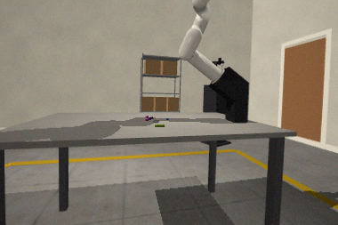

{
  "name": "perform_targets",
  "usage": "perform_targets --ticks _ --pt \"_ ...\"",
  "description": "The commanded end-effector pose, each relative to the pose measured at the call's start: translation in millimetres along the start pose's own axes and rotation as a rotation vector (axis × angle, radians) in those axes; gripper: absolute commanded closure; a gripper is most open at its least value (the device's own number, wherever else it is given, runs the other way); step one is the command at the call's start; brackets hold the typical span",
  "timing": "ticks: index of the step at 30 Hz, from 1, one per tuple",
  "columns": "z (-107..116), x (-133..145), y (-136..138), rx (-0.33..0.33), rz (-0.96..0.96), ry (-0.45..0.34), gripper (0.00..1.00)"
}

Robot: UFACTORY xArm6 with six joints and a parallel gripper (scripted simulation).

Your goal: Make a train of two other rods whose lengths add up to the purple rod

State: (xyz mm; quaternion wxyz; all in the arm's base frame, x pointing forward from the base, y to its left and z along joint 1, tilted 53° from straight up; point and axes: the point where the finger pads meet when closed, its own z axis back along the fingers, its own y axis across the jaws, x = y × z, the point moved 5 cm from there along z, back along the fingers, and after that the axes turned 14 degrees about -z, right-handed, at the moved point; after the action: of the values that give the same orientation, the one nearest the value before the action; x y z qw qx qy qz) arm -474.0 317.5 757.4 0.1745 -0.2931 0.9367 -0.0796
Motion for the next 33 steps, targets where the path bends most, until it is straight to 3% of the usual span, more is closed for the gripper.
perform_targets --ticks 1,20,33 --pt "0 0 0 0.0 0.0 0.0 0.0" --pt "-2 0 -3 -0.004 0.002 0.002 0.0" --pt "-42 -31 -94 -0.14 0.069 0.086 0.0"
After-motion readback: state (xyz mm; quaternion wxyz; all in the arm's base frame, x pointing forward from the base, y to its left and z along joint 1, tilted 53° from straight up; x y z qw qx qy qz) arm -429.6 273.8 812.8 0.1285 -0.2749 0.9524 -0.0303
